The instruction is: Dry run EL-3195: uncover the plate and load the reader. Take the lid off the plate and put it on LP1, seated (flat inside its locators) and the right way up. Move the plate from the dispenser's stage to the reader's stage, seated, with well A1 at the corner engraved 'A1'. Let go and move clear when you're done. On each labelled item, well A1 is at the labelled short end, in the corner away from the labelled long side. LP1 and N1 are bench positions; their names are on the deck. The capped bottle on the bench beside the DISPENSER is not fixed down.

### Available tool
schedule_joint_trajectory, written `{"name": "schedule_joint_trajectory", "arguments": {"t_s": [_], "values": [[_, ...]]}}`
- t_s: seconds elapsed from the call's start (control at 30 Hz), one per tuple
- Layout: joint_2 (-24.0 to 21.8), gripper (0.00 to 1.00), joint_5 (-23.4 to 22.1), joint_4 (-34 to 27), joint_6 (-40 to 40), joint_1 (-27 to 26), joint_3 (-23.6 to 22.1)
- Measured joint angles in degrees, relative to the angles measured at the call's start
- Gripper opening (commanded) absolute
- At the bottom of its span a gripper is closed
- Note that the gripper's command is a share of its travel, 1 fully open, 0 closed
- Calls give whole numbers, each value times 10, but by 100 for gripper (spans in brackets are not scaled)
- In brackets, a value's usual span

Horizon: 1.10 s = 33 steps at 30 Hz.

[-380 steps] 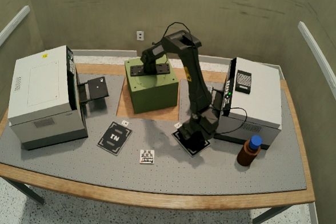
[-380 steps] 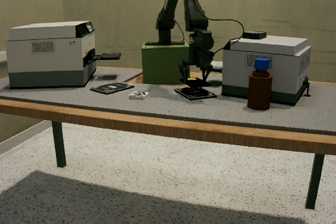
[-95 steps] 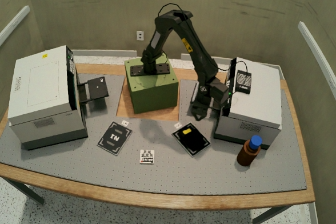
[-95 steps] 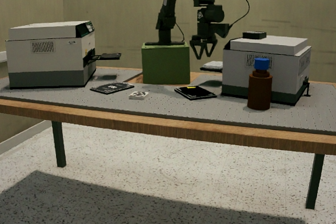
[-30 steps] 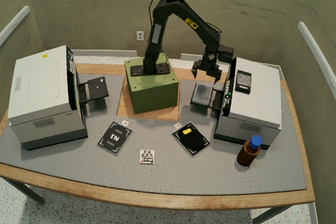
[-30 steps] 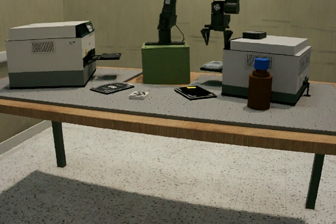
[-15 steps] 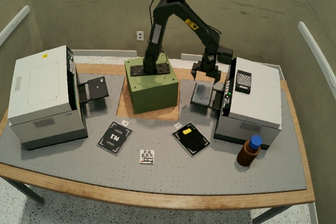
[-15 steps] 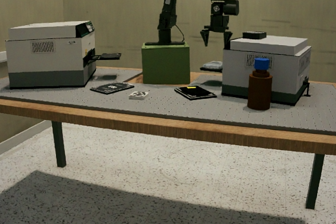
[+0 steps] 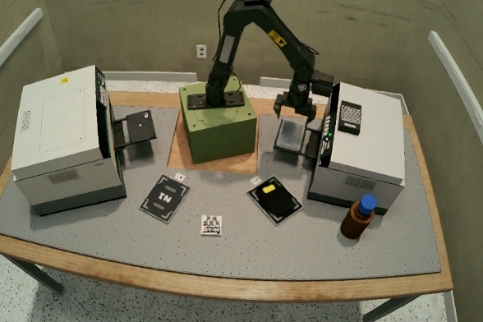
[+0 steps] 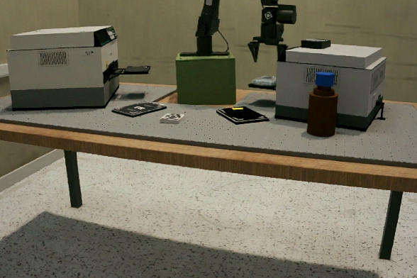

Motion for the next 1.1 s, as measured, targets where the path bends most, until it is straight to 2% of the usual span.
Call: {"name": "schedule_joint_trajectory", "arguments": {"t_s": [1.1], "values": [[54,100,0,94,-1,-1,-37]]}}
